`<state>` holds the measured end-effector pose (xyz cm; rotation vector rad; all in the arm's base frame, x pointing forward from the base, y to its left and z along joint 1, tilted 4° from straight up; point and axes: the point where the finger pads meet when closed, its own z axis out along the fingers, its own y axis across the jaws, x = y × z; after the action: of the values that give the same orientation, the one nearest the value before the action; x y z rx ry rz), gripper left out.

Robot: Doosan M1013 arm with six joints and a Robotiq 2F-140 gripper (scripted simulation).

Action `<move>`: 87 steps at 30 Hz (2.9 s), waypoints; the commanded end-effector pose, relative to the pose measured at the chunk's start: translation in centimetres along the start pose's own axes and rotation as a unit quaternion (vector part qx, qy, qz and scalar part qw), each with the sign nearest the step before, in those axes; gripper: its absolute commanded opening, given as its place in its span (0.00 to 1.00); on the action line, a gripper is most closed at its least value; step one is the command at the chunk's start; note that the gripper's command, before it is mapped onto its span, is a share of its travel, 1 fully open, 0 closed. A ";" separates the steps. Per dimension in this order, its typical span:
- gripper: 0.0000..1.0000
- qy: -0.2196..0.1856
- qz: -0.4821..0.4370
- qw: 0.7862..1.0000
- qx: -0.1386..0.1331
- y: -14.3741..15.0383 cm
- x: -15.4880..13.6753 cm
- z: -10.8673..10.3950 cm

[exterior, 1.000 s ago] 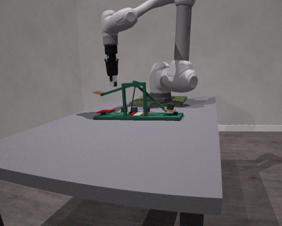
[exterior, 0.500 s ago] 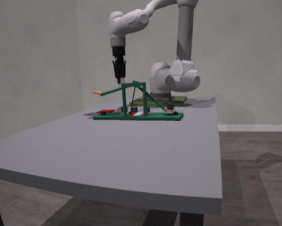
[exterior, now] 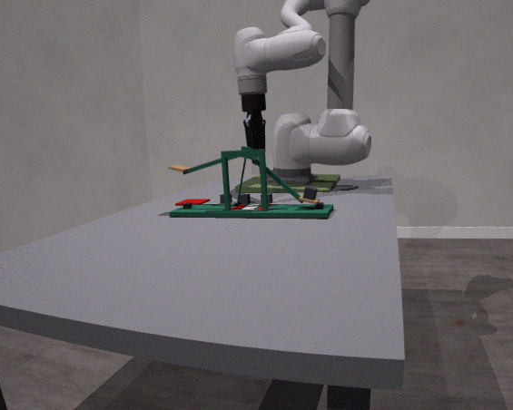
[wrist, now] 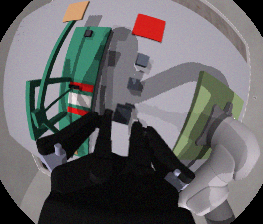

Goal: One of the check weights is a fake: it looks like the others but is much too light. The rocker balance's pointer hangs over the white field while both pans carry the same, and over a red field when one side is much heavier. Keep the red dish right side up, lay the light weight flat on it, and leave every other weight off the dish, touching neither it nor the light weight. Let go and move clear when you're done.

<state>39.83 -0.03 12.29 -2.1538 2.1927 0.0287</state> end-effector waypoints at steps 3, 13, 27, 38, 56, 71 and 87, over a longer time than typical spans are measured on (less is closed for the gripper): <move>0.24 0.004 0.002 1.000 0.000 1.1 -6.1 2.0; 0.24 0.003 0.002 1.000 0.001 2.3 -8.9 2.9; 0.24 0.003 0.002 1.000 0.000 2.3 -8.9 3.2; 0.24 0.003 0.002 1.000 0.000 2.3 -8.9 5.4; 0.24 0.003 0.002 1.000 0.000 2.2 -8.9 9.4; 0.24 0.003 0.002 1.000 0.000 2.2 -8.9 9.5; 0.24 0.003 0.002 1.000 0.000 2.2 -8.9 9.5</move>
<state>38.17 9.45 3.26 -2.1528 2.2001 0.0204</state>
